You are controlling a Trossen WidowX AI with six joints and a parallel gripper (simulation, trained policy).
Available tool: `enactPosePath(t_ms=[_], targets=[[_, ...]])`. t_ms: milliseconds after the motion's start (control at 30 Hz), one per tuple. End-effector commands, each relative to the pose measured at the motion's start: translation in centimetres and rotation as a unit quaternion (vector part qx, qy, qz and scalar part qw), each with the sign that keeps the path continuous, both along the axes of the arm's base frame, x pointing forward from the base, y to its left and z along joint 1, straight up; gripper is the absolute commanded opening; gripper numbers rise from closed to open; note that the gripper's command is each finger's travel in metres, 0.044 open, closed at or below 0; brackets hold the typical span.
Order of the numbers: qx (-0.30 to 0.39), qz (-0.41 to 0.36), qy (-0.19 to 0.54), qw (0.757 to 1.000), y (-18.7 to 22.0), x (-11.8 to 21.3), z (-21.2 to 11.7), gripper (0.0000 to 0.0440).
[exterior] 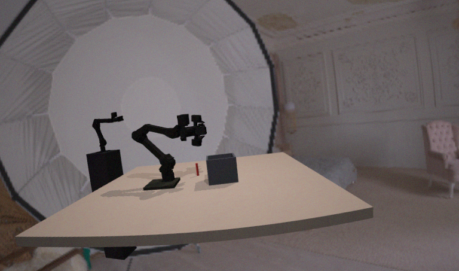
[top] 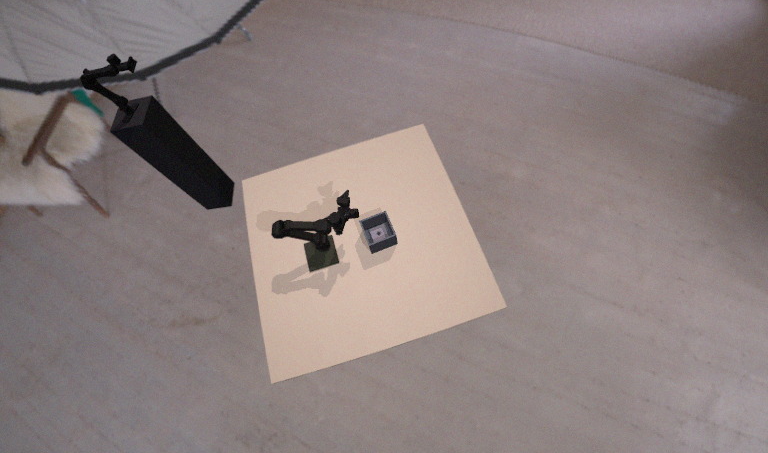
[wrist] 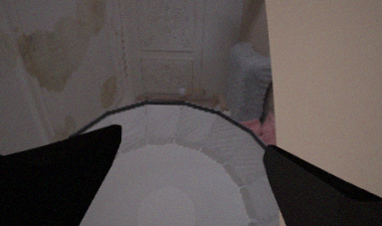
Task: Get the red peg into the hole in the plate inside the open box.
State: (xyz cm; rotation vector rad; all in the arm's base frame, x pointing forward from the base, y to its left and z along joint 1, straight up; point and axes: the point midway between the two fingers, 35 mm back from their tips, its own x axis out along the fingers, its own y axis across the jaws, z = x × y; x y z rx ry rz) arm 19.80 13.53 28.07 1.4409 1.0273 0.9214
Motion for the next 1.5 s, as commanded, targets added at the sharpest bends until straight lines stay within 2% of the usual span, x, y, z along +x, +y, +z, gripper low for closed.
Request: enactPosePath(t_ms=[0, 33, 367, 700, 1033, 1467], targets=[[0.000, -0.001, 0.008, 1.000, 0.0, 0.1, -0.1, 0.0424], [-0.001, -0.002, 0.017, 1.000, 0.1, 0.2, -0.1, 0.0440], [-0.015, -0.018, 0.143, 0.989, 1.7, 1.0, -0.6, 0.0440], [-0.074, -0.034, 0.293, 0.953, 3.8, 0.3, -3.3, 0.0440], [-0.156, -0.058, 0.430, 0.887, 4.5, -1.9, -7.1, 0.0440], [-0.290, -0.107, 0.550, 0.776, 3.7, -5.6, -11.7, 0.0440]])
